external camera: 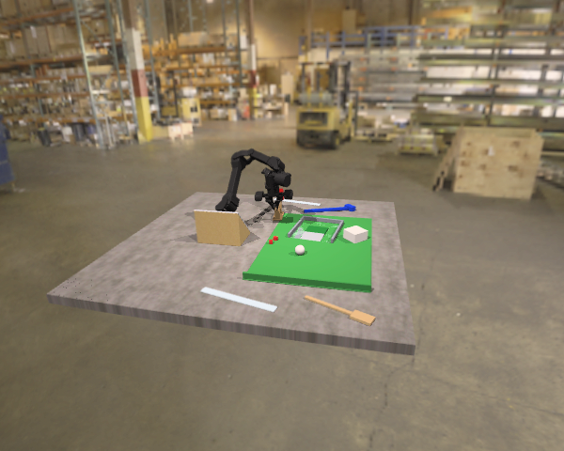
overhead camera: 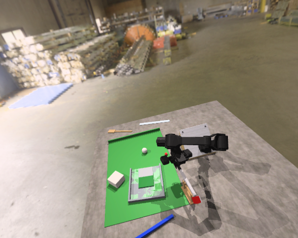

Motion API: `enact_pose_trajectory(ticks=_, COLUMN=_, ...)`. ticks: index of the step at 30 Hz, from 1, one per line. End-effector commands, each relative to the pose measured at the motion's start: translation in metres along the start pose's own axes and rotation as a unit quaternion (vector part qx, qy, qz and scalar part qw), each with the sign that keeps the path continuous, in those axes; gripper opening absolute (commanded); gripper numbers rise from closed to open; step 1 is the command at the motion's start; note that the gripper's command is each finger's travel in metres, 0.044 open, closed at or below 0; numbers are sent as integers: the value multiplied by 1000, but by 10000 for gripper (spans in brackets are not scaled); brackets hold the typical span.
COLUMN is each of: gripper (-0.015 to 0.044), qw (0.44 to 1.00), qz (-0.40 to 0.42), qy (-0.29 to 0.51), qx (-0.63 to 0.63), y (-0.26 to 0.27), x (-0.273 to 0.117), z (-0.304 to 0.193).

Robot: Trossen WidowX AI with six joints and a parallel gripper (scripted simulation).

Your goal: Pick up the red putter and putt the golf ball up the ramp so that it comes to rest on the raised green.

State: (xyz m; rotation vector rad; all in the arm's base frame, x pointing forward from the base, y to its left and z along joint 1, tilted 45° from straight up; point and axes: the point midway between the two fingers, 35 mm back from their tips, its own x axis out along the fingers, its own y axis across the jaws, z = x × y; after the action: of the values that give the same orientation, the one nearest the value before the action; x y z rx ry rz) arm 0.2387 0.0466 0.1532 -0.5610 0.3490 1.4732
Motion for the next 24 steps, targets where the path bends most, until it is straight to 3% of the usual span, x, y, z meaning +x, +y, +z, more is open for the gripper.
enact_pose_trajectory(ticks=1, gripper=0, qw=1000, qz=-18, qy=12, qx=-3, y=-1, x=-22, z=6)
enact_pose_trajectory(ticks=5, gripper=0, qw=999, qz=-31, qy=22, qx=-1, y=2, x=-41, z=12)
enact_pose_trajectory(ticks=11, gripper=0, qw=999, qz=-27, qy=24, qx=21, y=0, x=-38, z=3)
enact_pose_trajectory(ticks=24, gripper=0, qw=972, qz=-34, qy=61, qx=223, y=-15, x=-65, z=-66)
